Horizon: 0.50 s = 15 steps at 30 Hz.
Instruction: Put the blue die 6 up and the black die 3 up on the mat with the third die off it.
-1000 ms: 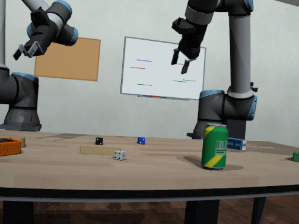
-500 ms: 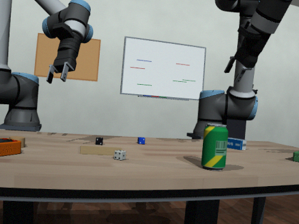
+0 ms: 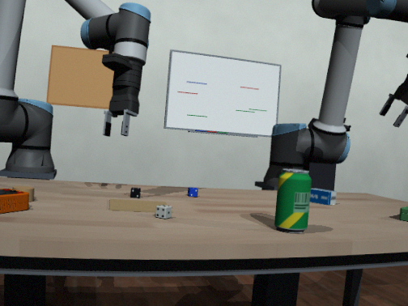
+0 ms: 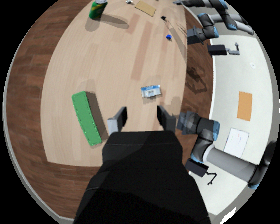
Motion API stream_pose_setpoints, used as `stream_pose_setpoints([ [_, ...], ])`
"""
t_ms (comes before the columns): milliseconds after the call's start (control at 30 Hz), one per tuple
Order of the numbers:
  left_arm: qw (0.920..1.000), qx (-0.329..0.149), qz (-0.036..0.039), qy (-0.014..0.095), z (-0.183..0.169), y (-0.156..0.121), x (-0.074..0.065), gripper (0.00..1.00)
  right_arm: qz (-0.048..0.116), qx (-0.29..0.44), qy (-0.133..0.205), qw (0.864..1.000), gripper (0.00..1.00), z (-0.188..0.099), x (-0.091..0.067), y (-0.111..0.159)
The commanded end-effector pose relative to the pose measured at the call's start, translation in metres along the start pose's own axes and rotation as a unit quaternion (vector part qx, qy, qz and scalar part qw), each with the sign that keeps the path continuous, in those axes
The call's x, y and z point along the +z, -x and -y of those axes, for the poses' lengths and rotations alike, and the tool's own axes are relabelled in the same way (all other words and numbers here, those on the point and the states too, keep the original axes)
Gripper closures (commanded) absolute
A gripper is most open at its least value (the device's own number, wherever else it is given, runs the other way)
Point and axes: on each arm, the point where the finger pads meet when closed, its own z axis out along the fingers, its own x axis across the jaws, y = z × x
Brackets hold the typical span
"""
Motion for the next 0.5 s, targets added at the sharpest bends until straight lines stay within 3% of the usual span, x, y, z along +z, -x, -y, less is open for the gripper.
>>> stream_pose_setpoints([
  [0, 0.9994, 0.02, 0.0165, -0.023, -0.061, 0.019, -0.01, 0.0, -0.015, 0.012, 0.032, 0.999, 0.0, -0.023, 0.007, 0.011],
  [100, 0.9979, 0.036, 0.0373, -0.04, -0.128, 0.029, -0.012, 0.0, -0.024, 0.018, 0.048, 0.998, 0.0, -0.036, 0.01, 0.014],
  [467, 0.9908, 0.07, 0.0943, -0.067, -0.295, 0.031, -0.001, 0.0, -0.038, 0.028, 0.071, 0.996, 0.0, -0.054, 0.013, 0.02],
])
